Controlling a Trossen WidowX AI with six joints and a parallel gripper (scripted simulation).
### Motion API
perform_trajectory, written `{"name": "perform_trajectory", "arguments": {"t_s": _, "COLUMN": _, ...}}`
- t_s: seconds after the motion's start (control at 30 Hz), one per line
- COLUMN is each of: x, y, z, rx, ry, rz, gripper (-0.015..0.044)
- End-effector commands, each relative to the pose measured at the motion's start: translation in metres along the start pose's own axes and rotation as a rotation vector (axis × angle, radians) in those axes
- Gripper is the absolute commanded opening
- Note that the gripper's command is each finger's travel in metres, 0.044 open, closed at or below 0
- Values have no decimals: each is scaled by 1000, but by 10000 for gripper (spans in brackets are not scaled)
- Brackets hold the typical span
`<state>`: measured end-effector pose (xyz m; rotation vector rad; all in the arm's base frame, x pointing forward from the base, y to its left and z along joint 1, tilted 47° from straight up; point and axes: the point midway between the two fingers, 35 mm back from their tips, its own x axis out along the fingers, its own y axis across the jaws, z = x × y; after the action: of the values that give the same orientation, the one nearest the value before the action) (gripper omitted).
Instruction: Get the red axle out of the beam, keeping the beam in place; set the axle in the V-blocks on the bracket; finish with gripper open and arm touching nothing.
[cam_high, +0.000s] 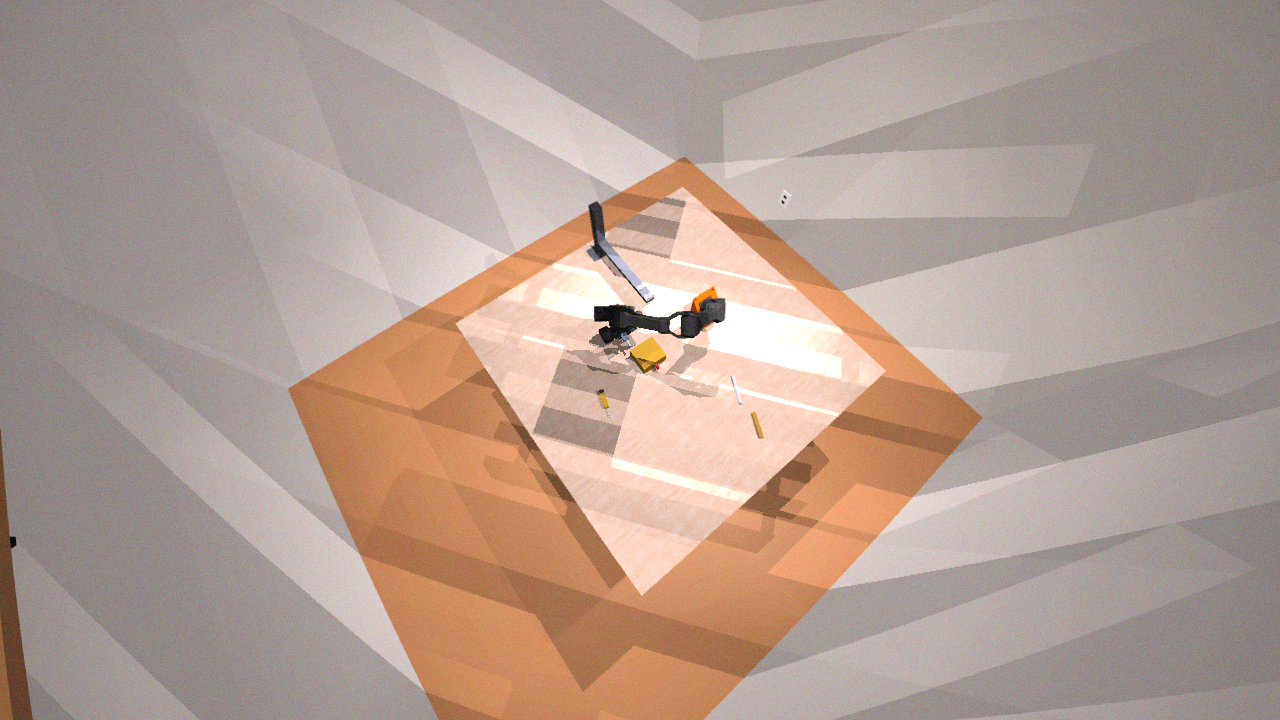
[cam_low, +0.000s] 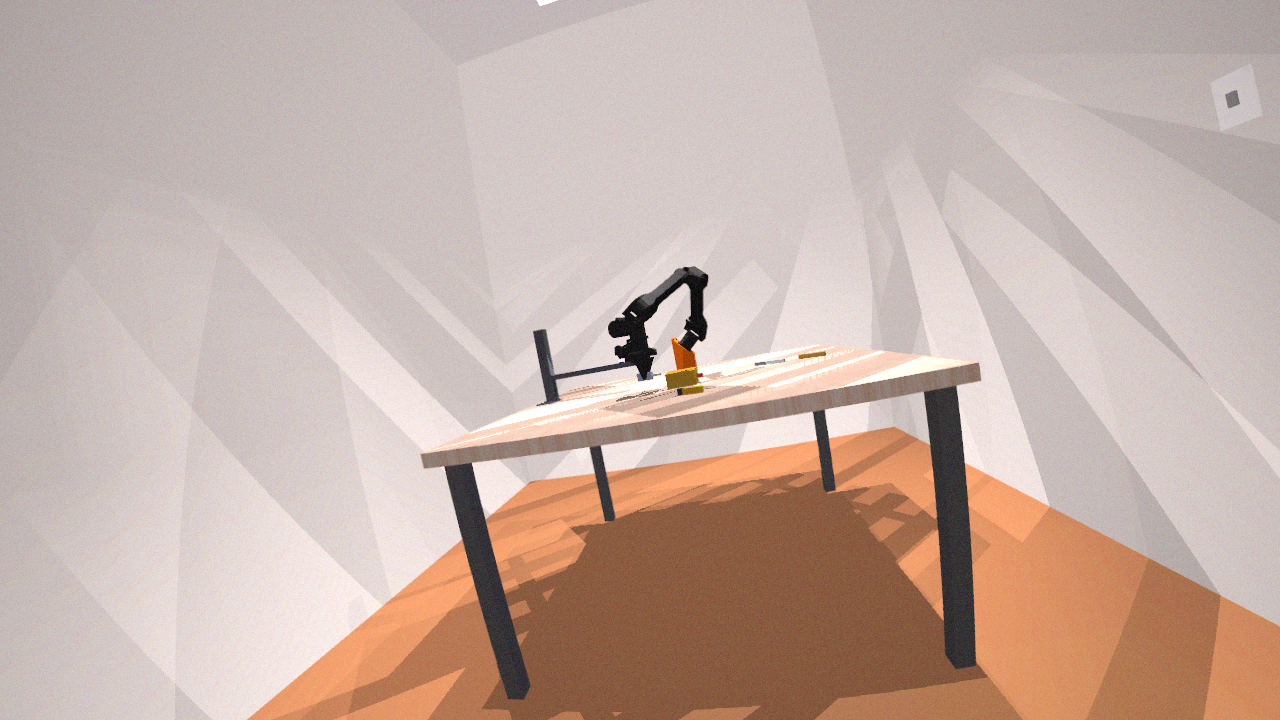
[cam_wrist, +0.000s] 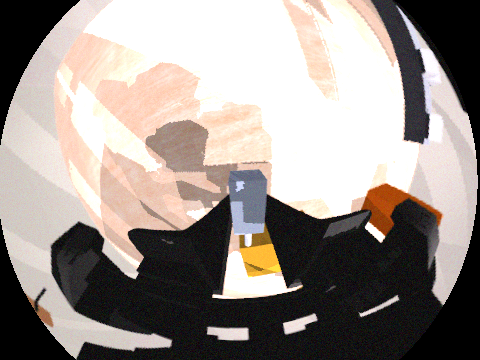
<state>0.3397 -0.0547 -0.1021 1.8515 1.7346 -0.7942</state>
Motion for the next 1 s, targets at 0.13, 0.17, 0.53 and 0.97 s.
{"name": "perform_trajectory", "arguments": {"t_s": 0.13, "x": 14, "y": 0, "z": 0, "rx": 8, "ry": 4, "rz": 4, "gripper": 0}}
{"name": "perform_trajectory", "arguments": {"t_s": 0.17, "x": 15, "y": 0, "z": 0, "rx": 8, "ry": 4, "rz": 4, "gripper": 0}}
{"name": "perform_trajectory", "arguments": {"t_s": 0.53, "x": 33, "y": -2, "z": -1, "rx": 8, "ry": 6, "rz": 3, "gripper": 0}}
{"name": "perform_trajectory", "arguments": {"t_s": 0.97, "x": 36, "y": -2, "z": -2, "rx": -1, "ry": 4, "rz": -2, "gripper": 184}}
